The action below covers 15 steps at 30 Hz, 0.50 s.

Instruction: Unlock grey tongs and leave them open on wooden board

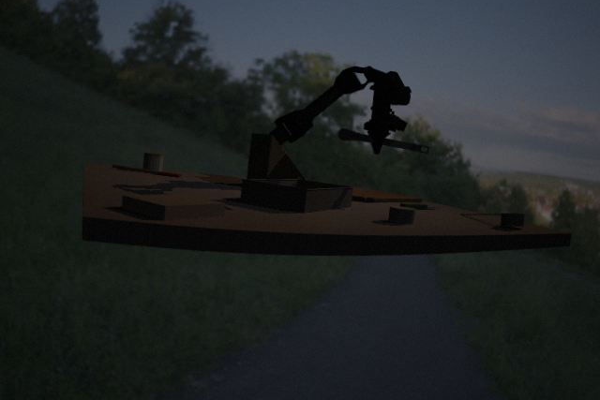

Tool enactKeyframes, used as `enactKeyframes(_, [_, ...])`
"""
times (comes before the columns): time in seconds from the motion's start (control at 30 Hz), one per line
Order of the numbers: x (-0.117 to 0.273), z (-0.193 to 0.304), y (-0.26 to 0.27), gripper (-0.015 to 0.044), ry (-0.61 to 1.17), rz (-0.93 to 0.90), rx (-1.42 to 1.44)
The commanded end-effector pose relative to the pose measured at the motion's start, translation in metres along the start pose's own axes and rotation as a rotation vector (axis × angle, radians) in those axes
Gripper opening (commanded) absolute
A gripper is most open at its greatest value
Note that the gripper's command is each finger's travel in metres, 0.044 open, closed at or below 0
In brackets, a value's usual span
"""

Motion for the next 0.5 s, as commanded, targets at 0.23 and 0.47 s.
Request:
enactKeyframes(0.23, [-0.006, -0.013, 0.030, -0.0150, 0.030, 0.003, 0.065])
enactKeyframes(0.47, [-0.014, -0.026, 0.062, -0.0150, 0.070, 0.006, 0.148])
Point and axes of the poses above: the point midway between the two fingers, 35 mm back from their tips, its own x axis back along the fingers, its own y axis across the jaws, z = x × y, the point moved 5 cm from there along x, back along the fingers, and after that the axes turned 4 degrees about -x, right-handed, at the moved point
